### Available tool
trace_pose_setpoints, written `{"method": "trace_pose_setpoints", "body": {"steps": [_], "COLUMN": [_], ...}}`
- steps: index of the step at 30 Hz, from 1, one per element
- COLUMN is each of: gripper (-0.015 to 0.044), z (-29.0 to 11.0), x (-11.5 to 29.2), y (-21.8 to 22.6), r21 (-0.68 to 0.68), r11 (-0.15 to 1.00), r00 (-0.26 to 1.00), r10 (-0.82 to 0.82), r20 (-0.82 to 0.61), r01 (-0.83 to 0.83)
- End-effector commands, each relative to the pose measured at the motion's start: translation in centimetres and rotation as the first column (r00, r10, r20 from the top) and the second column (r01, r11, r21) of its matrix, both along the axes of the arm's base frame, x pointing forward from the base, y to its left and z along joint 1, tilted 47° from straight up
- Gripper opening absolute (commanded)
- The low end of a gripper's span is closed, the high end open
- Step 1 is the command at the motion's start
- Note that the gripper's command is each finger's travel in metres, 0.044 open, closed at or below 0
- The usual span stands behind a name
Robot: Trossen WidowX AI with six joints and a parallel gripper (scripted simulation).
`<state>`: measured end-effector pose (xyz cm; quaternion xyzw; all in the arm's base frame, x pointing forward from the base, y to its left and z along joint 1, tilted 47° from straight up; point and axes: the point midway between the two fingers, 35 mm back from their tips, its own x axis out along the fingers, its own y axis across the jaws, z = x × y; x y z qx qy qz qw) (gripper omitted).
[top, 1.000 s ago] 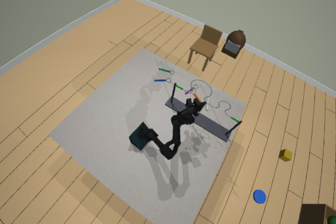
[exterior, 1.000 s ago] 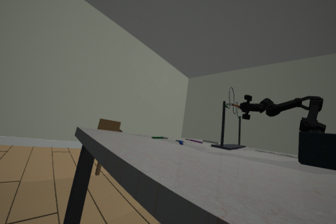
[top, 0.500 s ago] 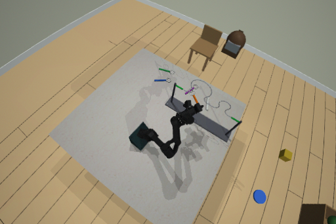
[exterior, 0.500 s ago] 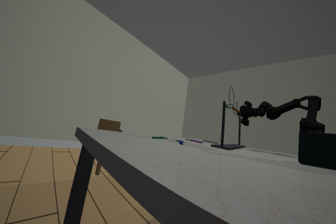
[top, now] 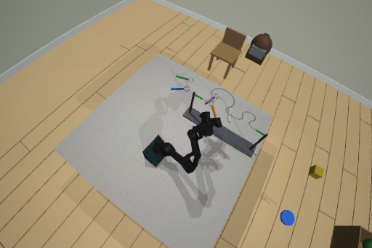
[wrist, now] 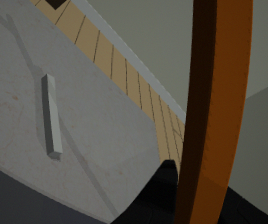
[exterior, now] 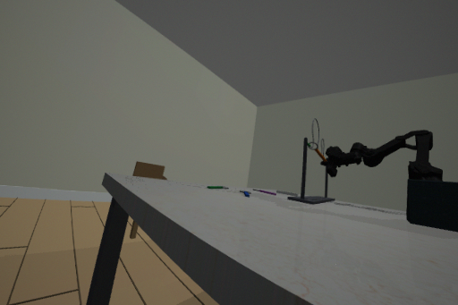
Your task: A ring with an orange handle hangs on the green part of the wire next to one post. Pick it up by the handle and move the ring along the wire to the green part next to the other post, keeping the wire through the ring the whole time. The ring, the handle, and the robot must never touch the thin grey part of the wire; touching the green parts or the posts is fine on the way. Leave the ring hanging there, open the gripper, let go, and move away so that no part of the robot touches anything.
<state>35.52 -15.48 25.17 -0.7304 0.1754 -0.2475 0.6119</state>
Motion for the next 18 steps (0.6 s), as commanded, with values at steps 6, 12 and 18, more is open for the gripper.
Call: {"method": "trace_pose_setpoints", "body": {"steps": [6,12,18], "gripper": [-0.015,-0.015,-0.015], "z": [-3.6,-5.9,-8.0], "x": [-0.2,-0.2,-0.1], "y": [-0.1,0.4,1.0], "r21": [0.217,0.354,0.476], "r11": [0.976,0.935,0.88], "r00": [0.999,0.997,0.995], "r10": [-0.015,-0.028,-0.044], "r20": [0.04,0.067,0.09], "r01": [0.006,0.003,-0.004]}}
